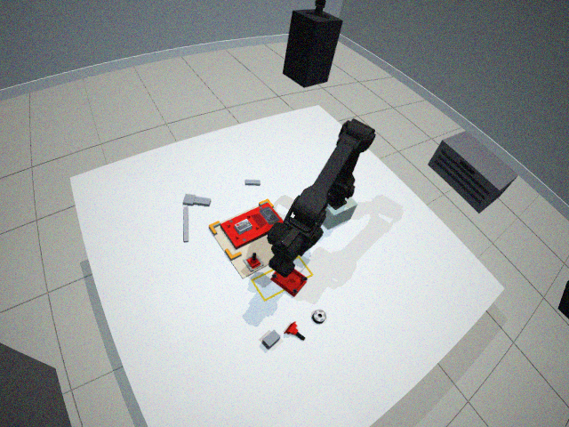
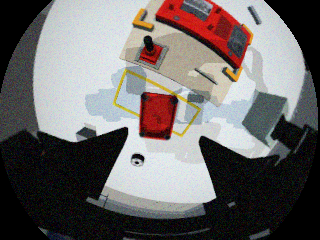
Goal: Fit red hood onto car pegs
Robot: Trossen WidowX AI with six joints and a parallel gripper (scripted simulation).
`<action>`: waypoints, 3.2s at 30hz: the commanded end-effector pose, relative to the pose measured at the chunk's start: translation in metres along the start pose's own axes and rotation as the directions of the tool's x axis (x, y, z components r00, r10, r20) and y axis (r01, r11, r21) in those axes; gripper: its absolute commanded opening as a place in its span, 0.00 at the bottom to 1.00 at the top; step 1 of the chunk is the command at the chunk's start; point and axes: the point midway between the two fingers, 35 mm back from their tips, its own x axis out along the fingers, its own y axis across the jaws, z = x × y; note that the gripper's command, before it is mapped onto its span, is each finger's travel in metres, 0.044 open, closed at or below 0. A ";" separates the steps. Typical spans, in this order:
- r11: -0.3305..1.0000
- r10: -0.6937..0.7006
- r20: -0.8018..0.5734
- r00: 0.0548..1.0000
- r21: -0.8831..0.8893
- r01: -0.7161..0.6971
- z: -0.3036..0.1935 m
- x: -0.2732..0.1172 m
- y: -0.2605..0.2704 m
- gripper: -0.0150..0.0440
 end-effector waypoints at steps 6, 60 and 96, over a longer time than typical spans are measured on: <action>1.000 0.016 0.022 1.000 0.003 -0.016 -0.008 0.004 0.008 1.00; 1.000 0.016 0.022 1.000 0.003 -0.016 -0.008 0.046 0.011 1.00; 1.000 0.015 0.022 1.000 0.003 -0.016 -0.009 0.067 0.011 1.00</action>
